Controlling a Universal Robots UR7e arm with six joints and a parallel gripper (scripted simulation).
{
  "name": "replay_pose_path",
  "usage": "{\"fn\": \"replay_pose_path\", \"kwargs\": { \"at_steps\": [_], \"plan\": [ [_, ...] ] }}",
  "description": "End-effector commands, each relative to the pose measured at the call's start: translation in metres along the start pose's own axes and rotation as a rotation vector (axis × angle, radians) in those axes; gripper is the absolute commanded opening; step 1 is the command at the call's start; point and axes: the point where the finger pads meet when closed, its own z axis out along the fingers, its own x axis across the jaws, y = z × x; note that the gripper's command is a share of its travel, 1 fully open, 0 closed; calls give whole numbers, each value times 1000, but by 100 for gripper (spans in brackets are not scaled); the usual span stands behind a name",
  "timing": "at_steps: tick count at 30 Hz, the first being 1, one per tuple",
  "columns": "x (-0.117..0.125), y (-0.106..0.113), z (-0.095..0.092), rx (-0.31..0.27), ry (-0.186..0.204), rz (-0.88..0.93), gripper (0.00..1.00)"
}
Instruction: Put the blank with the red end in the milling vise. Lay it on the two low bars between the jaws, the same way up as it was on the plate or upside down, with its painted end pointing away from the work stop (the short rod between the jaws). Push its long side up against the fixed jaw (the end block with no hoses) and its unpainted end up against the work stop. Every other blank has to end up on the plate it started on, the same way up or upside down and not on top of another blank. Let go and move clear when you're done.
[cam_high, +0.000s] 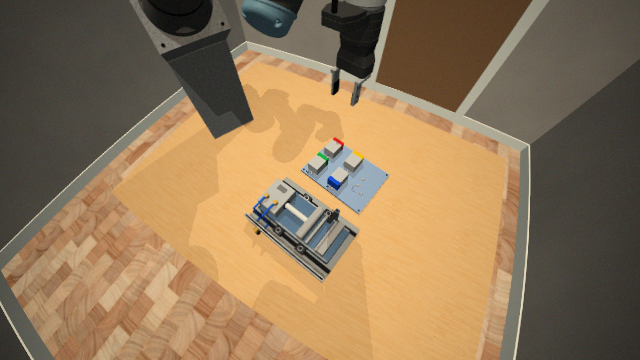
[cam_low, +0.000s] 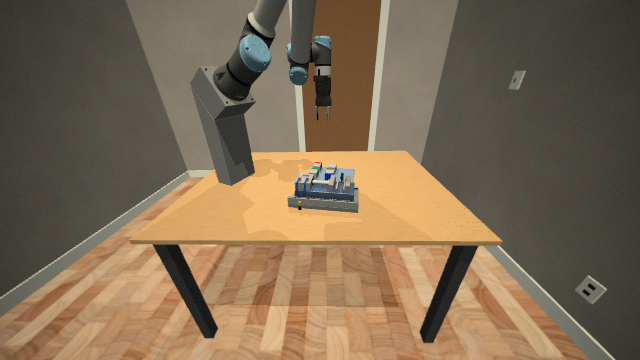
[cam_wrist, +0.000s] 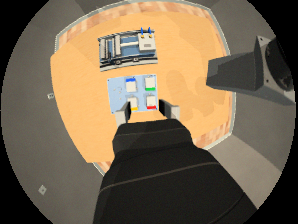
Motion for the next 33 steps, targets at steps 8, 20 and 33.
{"fn": "replay_pose_path", "kwargs": {
  "at_steps": [8, 20, 33],
  "plan": [
    [-1, 1, 2, 0, -1, 0, 100],
    [-1, 2, 4, 0, -1, -138, 100],
    [-1, 3, 6, 0, -1, -230, 100]
  ]
}}
